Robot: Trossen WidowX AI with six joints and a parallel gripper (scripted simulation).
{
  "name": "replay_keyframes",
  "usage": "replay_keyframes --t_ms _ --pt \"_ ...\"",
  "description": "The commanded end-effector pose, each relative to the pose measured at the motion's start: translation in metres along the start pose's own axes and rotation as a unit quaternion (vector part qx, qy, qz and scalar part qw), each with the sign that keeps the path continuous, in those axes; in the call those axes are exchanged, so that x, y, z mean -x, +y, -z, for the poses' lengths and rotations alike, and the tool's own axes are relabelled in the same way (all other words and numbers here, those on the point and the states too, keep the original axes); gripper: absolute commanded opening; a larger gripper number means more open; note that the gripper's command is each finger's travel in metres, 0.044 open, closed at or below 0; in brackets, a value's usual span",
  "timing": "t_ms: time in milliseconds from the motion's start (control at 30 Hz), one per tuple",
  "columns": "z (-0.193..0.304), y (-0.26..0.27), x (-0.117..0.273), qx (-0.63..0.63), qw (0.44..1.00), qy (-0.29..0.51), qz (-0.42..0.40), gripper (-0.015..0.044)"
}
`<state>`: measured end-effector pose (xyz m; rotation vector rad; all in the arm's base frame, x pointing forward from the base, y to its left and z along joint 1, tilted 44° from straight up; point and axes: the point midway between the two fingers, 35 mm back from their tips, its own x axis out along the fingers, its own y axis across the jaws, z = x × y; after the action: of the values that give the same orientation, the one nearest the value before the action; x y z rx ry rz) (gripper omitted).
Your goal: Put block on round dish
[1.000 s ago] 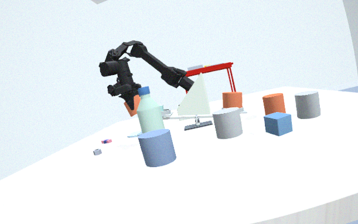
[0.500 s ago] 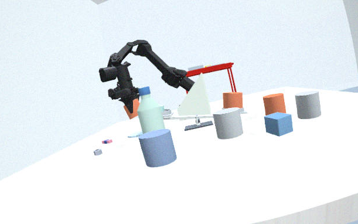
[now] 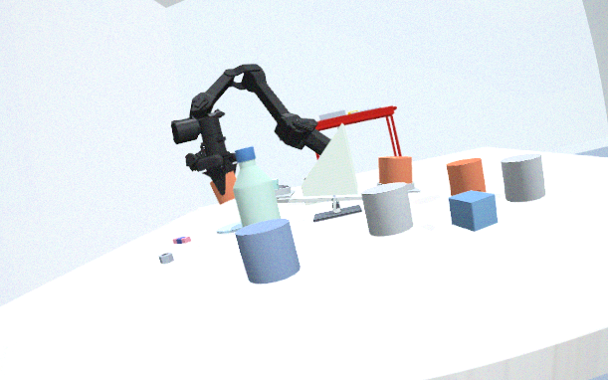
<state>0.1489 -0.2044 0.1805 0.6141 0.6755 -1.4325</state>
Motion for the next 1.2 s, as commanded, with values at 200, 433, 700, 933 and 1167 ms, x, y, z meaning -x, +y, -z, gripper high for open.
replay_keyframes --t_ms 200,433,700,933,1167 --pt "-0.008 -0.022 -0.002 0.006 1.0 -0.019 0.001 0.0" --pt "-0.008 -0.022 -0.014 0.006 1.0 -0.019 0.001 0.0" --pt "-0.009 -0.023 -0.041 0.006 1.0 -0.021 0.002 0.0" --pt "-0.009 -0.023 -0.045 0.006 1.0 -0.021 0.002 0.0" --pt "-0.01 -0.023 -0.057 0.006 1.0 -0.021 0.002 0.0"
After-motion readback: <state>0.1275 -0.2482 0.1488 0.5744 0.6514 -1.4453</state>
